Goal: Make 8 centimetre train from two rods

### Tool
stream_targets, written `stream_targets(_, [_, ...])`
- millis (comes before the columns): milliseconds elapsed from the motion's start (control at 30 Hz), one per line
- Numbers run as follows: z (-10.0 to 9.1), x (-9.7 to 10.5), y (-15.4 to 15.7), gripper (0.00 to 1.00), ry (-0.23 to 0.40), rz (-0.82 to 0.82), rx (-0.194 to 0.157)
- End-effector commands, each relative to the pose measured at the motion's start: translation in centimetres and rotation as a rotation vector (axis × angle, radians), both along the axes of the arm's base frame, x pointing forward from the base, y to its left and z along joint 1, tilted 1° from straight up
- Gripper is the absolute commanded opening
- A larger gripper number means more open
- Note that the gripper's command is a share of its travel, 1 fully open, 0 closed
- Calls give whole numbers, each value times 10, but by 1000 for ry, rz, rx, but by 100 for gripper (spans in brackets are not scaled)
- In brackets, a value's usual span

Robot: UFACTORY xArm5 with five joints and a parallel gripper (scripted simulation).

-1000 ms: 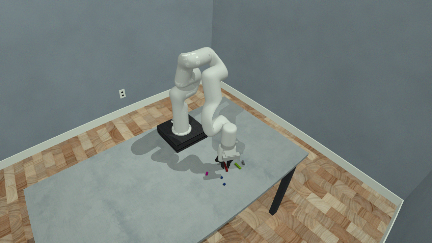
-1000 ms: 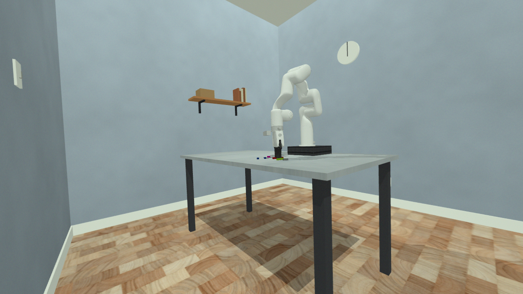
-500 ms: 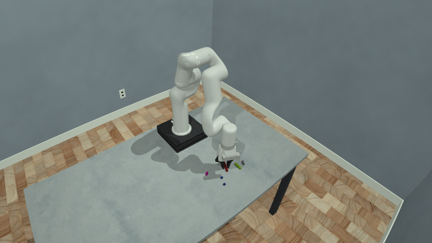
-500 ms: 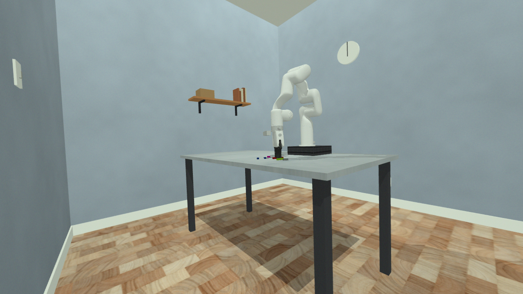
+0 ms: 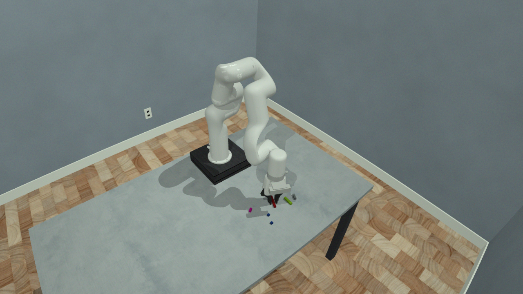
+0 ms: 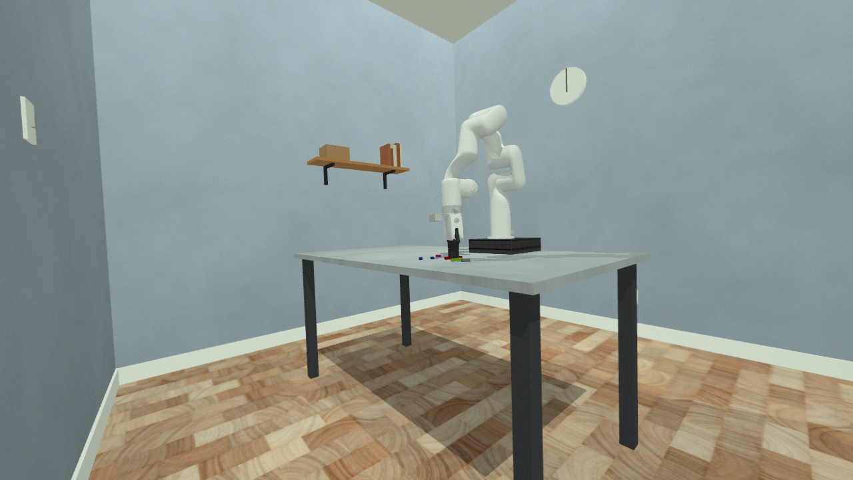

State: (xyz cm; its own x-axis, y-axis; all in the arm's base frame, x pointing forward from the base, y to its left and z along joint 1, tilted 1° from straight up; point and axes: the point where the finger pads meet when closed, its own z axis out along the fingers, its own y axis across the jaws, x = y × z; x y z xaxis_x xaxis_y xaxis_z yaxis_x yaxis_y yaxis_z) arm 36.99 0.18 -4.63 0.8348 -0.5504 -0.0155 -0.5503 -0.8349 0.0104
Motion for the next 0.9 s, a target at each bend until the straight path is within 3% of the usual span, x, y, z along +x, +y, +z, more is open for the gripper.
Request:
stream_targets(0, [1,1,0,24,-3,0,0])
stream_targets(33, [1,1,0,24,-3,0,0])
stream_targets(67, [1,1,0,4,-3,0,0])
stream_targets(867, [1,1,0,4,-3,0,0])
